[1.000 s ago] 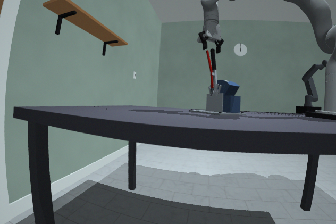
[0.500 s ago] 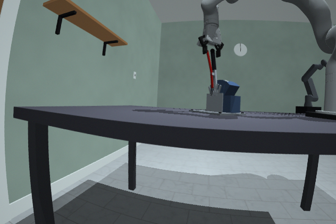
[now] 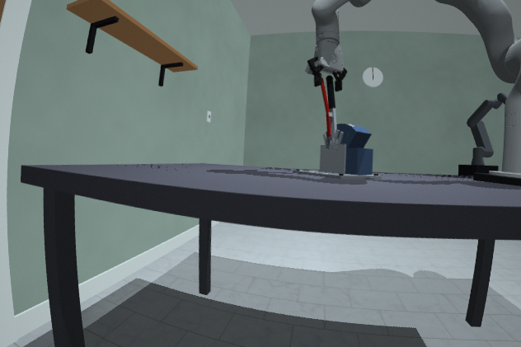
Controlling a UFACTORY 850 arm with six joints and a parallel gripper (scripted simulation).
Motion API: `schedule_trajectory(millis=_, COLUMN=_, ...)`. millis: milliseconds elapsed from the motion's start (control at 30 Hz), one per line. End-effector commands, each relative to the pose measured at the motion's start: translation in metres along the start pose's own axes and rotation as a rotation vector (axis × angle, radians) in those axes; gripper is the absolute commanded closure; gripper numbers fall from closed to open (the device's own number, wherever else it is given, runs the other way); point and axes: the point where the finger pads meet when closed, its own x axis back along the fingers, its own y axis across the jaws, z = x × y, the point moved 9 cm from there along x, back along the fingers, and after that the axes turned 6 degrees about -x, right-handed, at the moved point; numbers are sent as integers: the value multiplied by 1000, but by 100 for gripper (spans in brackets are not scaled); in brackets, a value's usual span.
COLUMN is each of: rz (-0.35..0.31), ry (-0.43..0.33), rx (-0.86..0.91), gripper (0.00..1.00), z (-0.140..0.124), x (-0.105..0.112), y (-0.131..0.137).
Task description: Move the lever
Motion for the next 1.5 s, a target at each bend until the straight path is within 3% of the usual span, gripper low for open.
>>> schedule_trajectory(millis=0, rz=2, ry=1, rx=0, gripper=1, z=0, x=1, y=0)
schedule_trajectory(millis=300, rz=2, ry=1, rx=0, gripper=1, z=0, x=1, y=0)
schedule_trajectory(millis=333, rz=2, ry=1, rx=0, gripper=100, z=0, x=1, y=0)
schedule_trajectory(millis=1467, rz=2, ry=1, rx=0, gripper=100, z=0, x=1, y=0)
